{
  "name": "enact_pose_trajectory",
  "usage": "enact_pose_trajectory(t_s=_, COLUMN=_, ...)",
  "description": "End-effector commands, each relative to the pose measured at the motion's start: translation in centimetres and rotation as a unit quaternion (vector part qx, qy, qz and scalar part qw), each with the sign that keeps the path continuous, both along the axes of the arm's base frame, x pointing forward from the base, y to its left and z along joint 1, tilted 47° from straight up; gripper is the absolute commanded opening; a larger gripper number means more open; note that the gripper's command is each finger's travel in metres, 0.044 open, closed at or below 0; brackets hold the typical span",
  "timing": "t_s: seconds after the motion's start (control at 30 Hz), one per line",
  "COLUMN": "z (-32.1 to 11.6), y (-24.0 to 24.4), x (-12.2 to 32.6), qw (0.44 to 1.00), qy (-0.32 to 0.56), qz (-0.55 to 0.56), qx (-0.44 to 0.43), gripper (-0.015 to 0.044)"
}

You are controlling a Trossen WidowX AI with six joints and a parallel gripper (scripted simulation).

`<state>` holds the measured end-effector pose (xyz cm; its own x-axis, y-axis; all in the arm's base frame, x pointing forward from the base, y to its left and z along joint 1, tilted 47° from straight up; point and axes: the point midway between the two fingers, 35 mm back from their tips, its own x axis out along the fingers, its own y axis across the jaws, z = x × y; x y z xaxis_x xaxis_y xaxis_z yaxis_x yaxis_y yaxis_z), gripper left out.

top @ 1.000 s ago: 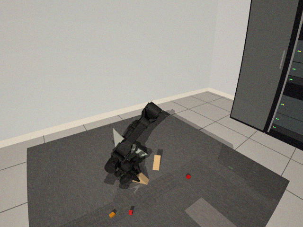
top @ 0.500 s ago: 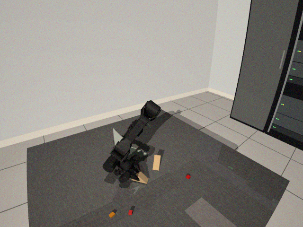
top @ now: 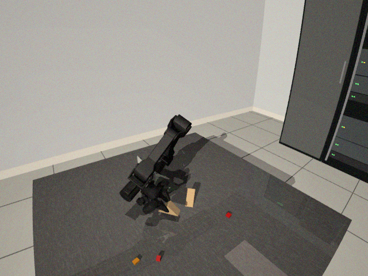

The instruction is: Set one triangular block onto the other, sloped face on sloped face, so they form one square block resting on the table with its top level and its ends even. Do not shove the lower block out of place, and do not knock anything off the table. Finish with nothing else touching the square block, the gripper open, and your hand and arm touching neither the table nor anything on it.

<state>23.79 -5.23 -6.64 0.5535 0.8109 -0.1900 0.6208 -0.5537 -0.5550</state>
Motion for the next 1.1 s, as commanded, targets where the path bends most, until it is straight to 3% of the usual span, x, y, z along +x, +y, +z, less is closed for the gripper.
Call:
enact_pose_trajectory(t_s=0.0, z=1.3, y=-1.2, x=0.0, qw=1.000, qy=-0.006, qz=0.000, qx=-0.001, gripper=0.0000)
enact_pose_trajectory(t_s=0.37, z=2.6, y=-2.0, x=-0.2, qw=1.000, qy=0.001, qz=0.003, qx=0.008, gripper=0.0000)
enact_pose_trajectory(t_s=1.07, z=3.0, y=-1.1, x=0.0, qw=0.958, qy=0.281, qz=0.033, qx=0.050, gripper=0.0000)
